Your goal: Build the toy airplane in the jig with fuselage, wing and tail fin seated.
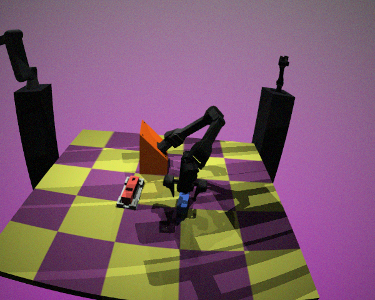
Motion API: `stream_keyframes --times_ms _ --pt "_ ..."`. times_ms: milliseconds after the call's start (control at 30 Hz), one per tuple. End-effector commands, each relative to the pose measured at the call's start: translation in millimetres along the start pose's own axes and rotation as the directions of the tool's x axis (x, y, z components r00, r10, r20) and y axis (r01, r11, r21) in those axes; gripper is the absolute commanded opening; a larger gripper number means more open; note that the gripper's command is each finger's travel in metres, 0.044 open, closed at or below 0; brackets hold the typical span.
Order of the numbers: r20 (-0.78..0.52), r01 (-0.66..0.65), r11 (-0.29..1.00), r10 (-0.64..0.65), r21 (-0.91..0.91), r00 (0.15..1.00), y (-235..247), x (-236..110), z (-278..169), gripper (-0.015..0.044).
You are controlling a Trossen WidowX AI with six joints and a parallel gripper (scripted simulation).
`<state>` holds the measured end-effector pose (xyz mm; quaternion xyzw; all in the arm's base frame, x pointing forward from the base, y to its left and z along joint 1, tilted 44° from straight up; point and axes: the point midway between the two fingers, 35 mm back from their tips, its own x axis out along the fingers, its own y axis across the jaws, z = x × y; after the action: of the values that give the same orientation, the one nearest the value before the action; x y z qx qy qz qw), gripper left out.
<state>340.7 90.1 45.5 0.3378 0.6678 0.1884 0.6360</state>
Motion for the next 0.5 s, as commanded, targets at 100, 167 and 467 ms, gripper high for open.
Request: stream_keyframes --times_ms 100,167,467 --pt "-0.007 -0.003 1.000 0.003 0.009 1.000 -0.8 12.9 -1.9 0.0440" --pt "-0.007 -0.003 1.000 0.003 0.009 1.000 -0.7 16.0 -2.0 0.0440" --pt "-0.007 -0.004 1.000 0.004 0.009 1.000 -0.5 27.8 -2.8 0.0440"
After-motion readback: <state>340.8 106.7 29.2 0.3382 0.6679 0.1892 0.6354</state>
